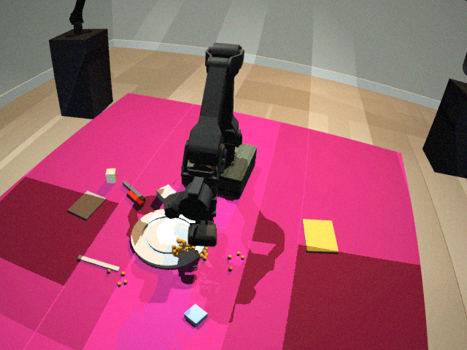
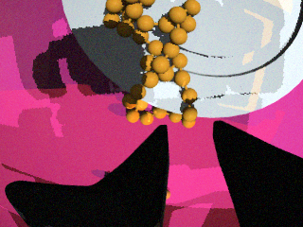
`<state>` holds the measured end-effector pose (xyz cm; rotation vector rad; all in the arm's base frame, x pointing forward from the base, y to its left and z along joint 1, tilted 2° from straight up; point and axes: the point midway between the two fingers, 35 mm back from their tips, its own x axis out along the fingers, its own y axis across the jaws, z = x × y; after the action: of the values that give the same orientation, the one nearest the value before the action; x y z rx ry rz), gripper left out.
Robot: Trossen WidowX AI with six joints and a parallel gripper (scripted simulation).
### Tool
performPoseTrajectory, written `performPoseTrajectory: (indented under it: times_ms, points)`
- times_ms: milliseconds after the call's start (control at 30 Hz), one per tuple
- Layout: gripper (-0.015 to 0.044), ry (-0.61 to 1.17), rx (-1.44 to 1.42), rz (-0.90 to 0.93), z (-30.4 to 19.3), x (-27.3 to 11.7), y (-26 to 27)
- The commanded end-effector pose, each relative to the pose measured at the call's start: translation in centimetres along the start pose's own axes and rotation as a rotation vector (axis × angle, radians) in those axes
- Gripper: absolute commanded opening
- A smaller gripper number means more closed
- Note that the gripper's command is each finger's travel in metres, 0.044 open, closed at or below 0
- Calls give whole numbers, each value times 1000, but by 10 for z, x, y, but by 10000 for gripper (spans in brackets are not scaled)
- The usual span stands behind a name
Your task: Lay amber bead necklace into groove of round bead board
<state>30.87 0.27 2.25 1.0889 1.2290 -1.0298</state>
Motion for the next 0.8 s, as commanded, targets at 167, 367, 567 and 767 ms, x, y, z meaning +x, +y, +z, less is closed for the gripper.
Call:
performPoseTrajectory:
  times_ms: [167,367,567,767]
  points:
    - [120,-1,3,-5,-1,15,-1]
    - [120,-1,4,-7,-1,24,-2]
    - [94,2,-1,-9,-2,26,-2]
    - [0,2,-1,-9,-2,26,-2]
